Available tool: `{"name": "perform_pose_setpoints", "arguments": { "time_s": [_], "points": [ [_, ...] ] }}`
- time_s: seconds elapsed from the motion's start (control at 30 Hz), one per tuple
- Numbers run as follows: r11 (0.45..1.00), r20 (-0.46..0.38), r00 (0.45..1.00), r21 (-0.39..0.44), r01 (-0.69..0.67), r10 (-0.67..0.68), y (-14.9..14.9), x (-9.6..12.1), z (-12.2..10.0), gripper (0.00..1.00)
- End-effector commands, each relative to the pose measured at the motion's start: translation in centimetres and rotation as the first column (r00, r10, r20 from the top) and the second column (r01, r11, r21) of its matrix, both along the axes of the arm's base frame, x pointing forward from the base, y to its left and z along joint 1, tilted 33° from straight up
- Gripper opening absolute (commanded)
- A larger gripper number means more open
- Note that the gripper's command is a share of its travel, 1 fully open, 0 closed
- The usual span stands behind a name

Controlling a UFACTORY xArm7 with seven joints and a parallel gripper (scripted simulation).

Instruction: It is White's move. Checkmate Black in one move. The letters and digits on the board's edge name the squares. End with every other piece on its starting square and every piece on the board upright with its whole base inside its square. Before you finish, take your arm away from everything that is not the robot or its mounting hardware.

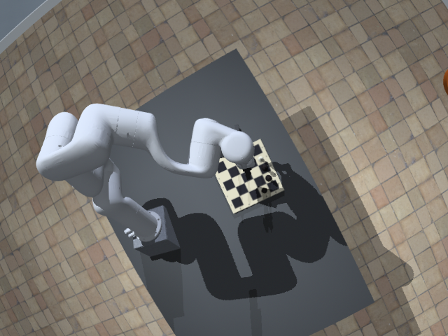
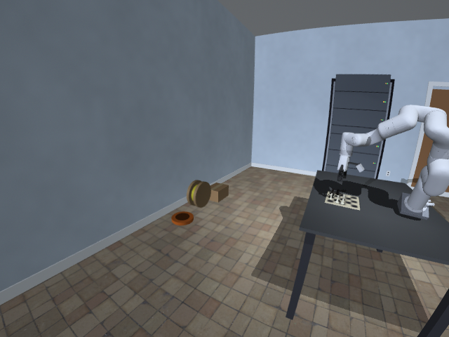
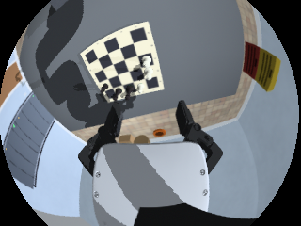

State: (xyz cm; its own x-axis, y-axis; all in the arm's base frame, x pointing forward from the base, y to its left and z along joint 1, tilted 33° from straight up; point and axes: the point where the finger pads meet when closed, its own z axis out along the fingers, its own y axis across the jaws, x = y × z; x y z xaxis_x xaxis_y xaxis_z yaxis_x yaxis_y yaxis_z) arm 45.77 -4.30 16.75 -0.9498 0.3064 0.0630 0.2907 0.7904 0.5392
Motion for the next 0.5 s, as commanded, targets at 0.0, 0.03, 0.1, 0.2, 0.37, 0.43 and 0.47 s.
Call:
{"name": "perform_pose_setpoints", "arguments": {
  "time_s": [0.0,0.03,0.1,0.2,0.37,0.43,0.47],
  "points": [
    [1.000,0.004,1.000,-0.001,0.004,-0.004,-0.20,0.09,0.14,1.00],
    [1.000,0.004,1.000,-0.001,0.004,-0.004,-0.20,0.09,0.14,1.00],
    [1.000,0.004,1.000,-0.001,0.004,-0.004,-0.20,0.09,0.14,1.00],
    [1.000,0.004,1.000,-0.001,0.004,-0.004,-0.20,0.09,0.14,1.00],
    [1.000,0.001,1.000,-0.001,0.009,-0.009,-0.20,0.09,0.13,1.00],
    [1.000,0.001,1.000,-0.001,0.009,-0.009,-0.20,0.09,0.13,1.00],
    [1.000,-0.002,1.000,0.000,0.013,-0.013,-0.20,0.09,0.13,1.00]
  ]
}}
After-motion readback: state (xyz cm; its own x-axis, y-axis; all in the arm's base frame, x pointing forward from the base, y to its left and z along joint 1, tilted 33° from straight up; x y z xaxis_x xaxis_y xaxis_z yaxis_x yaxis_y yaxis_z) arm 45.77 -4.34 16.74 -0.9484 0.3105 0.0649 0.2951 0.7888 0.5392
